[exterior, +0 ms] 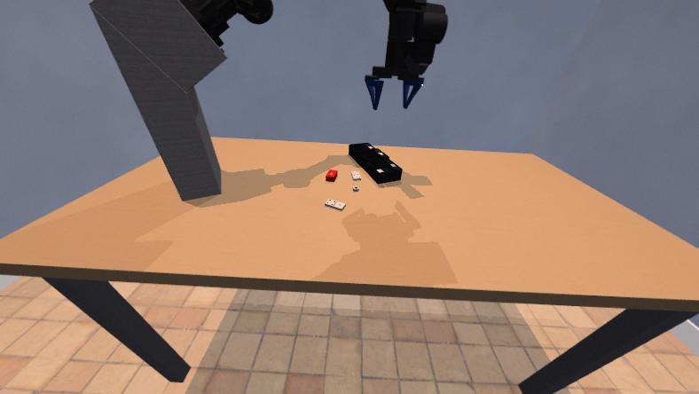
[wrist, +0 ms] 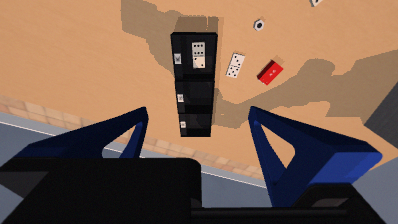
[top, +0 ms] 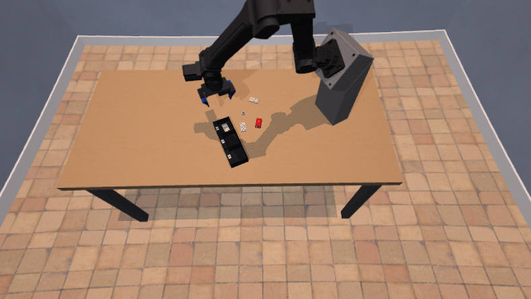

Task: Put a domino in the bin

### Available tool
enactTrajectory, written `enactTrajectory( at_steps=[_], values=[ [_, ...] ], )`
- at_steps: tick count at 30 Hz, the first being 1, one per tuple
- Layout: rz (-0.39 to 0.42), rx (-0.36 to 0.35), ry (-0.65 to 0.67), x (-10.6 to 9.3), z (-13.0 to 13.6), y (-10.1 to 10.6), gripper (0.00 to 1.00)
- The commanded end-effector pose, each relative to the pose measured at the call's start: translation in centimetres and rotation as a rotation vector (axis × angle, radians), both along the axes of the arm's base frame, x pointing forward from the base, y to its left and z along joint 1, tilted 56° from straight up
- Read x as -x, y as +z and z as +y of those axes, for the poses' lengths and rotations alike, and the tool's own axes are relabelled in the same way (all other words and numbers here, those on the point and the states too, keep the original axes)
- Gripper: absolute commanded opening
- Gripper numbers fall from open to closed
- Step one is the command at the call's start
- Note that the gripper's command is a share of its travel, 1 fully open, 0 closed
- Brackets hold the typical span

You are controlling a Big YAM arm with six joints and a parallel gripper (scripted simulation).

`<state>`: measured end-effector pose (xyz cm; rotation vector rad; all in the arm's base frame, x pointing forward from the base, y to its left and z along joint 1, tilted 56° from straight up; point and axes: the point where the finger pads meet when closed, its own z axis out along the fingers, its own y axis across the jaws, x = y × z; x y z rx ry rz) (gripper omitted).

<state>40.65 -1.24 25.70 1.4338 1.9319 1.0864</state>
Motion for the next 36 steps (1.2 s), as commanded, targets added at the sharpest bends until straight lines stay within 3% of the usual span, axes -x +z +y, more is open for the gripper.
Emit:
enactTrajectory(
  at_steps=[1, 2, 36],
  values=[
    [0.007, 0.004, 0.003, -0.23, -0.06, 0.22, 1.0],
    [-0.018, 0.006, -0.004, -0.19, -0.21, 1.04, 1.0],
    [-0.018, 0.006, -0.004, -0.22, -0.19, 1.14, 1.0]
  ],
)
